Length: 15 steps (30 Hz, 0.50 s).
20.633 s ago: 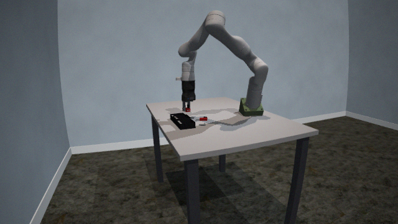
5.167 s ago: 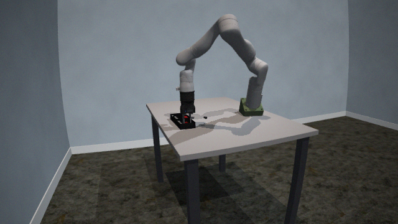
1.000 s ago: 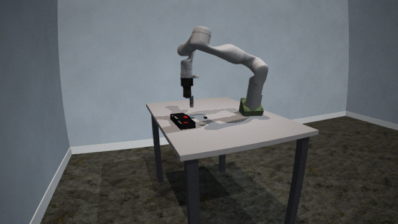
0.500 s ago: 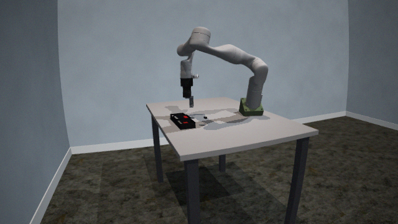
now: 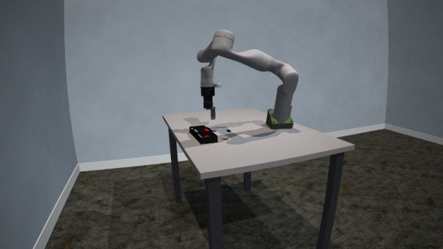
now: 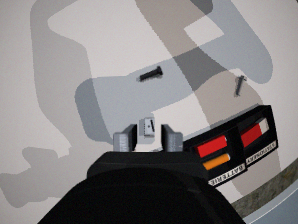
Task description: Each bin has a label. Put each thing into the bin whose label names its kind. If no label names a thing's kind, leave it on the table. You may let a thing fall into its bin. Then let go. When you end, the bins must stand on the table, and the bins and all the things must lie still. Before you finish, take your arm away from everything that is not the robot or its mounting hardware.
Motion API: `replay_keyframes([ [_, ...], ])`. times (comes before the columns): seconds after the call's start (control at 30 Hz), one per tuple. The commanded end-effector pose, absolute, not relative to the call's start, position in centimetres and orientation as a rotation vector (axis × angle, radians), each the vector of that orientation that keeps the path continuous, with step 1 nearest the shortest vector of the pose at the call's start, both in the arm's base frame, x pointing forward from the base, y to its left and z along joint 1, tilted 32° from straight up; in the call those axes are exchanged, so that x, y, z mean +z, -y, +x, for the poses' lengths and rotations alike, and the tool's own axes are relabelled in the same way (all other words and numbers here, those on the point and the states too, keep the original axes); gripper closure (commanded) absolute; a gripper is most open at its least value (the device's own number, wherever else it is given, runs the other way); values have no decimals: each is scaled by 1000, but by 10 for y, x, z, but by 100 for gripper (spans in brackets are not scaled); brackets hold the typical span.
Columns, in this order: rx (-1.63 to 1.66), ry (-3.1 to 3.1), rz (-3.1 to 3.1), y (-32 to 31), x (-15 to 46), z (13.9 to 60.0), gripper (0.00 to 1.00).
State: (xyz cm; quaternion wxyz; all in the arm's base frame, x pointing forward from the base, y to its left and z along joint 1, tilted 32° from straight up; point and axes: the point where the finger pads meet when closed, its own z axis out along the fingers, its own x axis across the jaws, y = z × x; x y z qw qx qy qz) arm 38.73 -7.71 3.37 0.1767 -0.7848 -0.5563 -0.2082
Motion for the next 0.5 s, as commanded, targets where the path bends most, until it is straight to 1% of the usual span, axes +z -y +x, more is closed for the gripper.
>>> replay_keyframes([
  [0.0, -588, 1583, -2221, 76, 28, 387, 38],
  [0.47, -587, 1582, -2221, 48, -15, 392, 38],
])
